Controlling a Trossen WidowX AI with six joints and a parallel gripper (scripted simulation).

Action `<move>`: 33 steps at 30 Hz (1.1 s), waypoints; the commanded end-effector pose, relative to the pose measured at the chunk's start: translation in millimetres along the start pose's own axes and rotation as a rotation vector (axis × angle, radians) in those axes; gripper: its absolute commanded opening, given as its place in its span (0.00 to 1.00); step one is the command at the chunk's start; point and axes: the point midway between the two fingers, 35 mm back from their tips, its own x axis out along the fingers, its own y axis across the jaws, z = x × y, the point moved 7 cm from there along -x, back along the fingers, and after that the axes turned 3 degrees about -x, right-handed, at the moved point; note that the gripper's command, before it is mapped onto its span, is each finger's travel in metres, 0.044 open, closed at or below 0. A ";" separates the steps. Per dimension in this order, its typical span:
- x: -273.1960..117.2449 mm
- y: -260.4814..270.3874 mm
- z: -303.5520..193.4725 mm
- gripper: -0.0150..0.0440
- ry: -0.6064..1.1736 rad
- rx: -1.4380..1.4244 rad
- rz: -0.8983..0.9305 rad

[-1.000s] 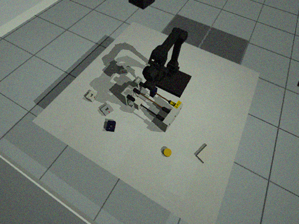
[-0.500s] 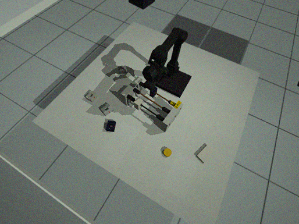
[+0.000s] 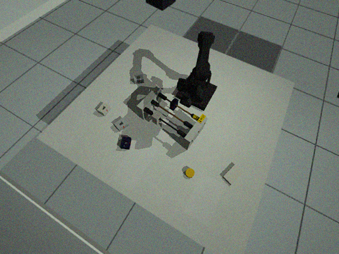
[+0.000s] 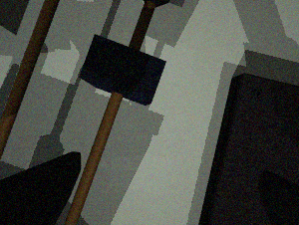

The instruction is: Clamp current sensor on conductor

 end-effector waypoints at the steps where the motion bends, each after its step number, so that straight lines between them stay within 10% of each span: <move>1: 0.3 -16.5 -25.8 1.00 -0.151 -0.099 0.040; 12: 3.5 -70.4 -83.8 1.00 -0.557 -0.411 0.349; 33: 3.1 -52.7 -70.3 1.00 -0.430 -0.324 0.212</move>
